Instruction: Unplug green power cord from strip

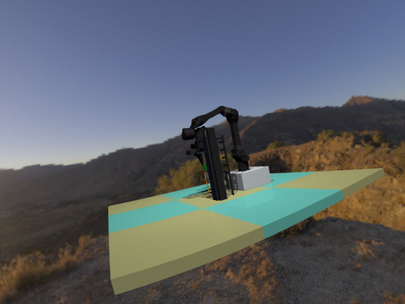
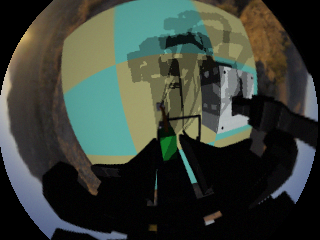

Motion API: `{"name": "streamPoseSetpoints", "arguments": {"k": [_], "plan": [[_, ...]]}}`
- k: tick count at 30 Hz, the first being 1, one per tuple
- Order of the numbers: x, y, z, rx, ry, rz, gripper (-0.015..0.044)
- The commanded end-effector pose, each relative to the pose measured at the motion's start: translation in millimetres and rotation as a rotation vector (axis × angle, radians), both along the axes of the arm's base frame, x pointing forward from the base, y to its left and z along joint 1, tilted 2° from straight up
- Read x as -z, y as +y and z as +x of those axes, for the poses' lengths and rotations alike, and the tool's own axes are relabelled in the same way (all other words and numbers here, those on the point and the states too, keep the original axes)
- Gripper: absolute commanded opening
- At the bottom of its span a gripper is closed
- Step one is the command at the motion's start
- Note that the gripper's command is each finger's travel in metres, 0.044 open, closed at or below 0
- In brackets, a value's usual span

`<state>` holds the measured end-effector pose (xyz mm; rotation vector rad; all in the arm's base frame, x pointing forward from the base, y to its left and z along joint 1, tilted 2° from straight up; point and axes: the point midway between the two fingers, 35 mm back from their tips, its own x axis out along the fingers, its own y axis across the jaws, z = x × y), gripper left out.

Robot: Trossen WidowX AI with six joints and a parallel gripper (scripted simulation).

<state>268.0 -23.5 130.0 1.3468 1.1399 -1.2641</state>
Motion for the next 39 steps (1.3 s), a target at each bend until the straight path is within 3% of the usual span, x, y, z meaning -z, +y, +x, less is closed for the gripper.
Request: {"name": "streamPoseSetpoints", "arguments": {"k": [1,19,22,32,39], "plan": [[-0.9,4.9,0.3,0.001,0.001,-0.005,0.0160],[11.0,9.4,1.0,0.001,0.000,-0.004,0.0160],[8.4,9.9,2.2,-0.002,-0.004,0.001,0.0081],[8.4,9.7,2.2,-0.002,-0.004,0.000,0.0000],[8.7,1.1,2.1,-0.001,-0.004,-0.001,0.0000]]}}
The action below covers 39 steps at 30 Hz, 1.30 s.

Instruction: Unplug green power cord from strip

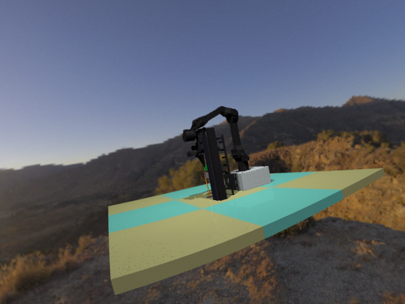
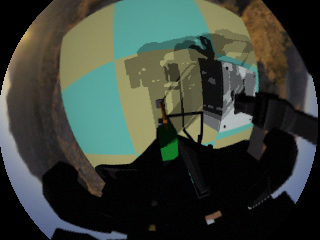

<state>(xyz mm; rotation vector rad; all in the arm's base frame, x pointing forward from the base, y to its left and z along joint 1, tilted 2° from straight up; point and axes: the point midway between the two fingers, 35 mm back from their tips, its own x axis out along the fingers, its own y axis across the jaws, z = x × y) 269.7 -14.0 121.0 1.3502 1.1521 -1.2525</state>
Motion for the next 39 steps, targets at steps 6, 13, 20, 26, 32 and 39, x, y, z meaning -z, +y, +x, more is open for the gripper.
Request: {"name": "streamPoseSetpoints", "arguments": {"k": [6,13,20,26,32,39], "plan": [[-0.1,-18.2,-0.1,0.007,-0.002,-0.014,0.0000],[-0.1,-29.8,-1.4,0.007,-0.001,-0.016,0.0000],[-0.3,-41.2,-3.6,0.008,0.000,-0.018,0.0000],[-0.6,-50.5,-6.1,0.008,0.000,-0.019,0.0000],[1.0,-40.6,-6.3,0.009,0.002,-0.020,0.0157],[0.7,-42.5,-6.4,0.009,0.002,-0.020,0.0341]]}}
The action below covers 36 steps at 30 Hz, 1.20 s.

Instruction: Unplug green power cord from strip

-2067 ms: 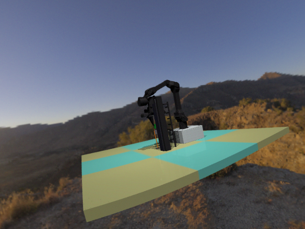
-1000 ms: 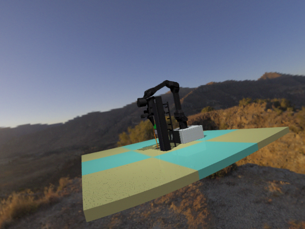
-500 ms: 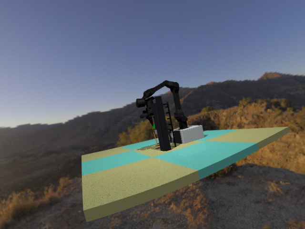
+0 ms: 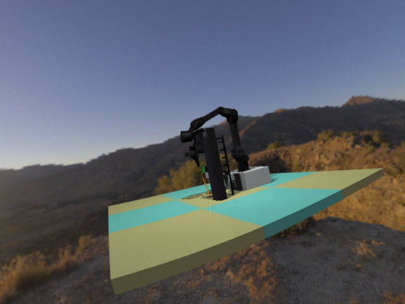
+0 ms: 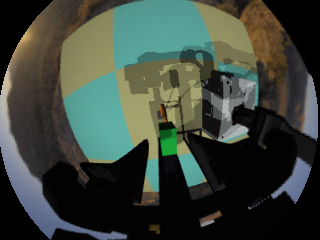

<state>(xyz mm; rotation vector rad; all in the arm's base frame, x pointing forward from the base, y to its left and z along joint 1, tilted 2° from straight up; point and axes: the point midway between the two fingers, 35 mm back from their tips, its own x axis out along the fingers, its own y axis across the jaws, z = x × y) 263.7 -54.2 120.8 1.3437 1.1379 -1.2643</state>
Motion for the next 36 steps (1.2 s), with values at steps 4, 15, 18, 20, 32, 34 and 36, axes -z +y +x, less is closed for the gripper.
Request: {"name": "streamPoseSetpoints", "arguments": {"k": [4,15,18,20,32,34,36], "plan": [[-4.2,-27.8,-2.5,0.003,0.002,-0.008,0.0440],[-10.0,-60.5,-8.9,0.003,0.002,-0.011,0.0440],[-10.0,-60.5,-8.9,0.003,0.002,-0.011,0.0440],[-10.0,-60.5,-8.9,0.003,0.002,-0.011,0.0440],[-10.0,-60.5,-8.9,0.003,0.002,-0.011,0.0440],[-10.0,-60.5,-8.9,0.003,0.002,-0.011,0.0440],[-10.0,-60.5,-8.9,0.003,0.002,-0.011,0.0440]]}}
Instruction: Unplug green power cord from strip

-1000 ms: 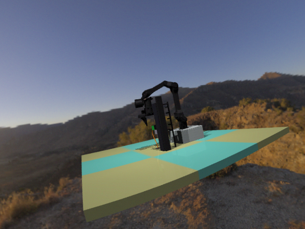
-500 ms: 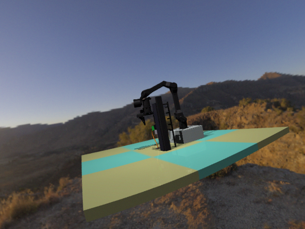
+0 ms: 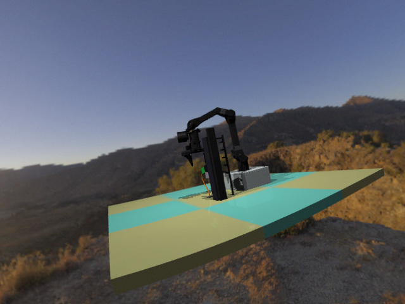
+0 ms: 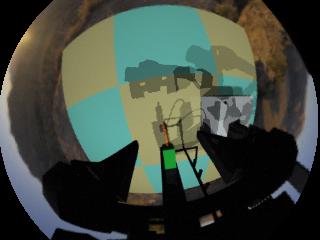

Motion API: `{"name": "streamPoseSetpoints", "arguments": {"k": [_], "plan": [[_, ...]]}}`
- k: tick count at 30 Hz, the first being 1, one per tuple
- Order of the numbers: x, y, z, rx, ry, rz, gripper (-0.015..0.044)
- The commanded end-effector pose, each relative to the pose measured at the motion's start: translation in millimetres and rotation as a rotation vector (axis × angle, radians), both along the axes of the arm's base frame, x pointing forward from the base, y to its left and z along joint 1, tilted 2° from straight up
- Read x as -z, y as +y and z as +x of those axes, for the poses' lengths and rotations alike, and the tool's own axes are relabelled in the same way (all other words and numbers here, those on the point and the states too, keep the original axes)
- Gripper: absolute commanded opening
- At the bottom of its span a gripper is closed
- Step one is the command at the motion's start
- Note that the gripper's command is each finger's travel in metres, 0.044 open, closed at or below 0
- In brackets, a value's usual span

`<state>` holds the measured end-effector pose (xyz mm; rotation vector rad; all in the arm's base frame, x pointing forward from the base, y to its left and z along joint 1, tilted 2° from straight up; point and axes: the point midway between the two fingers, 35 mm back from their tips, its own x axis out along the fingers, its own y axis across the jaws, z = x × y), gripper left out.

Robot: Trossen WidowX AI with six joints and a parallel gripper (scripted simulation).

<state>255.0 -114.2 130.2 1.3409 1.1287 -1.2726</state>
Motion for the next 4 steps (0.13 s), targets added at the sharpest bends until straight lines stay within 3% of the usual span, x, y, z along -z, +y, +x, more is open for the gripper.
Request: {"name": "streamPoseSetpoints", "arguments": {"k": [1,4], "plan": [[-0.6,-0.4,-0.2,-0.003,0.001,-0.002,0.0440],[-0.6,-0.4,-0.2,-0.003,0.001,-0.002,0.0440]]}}
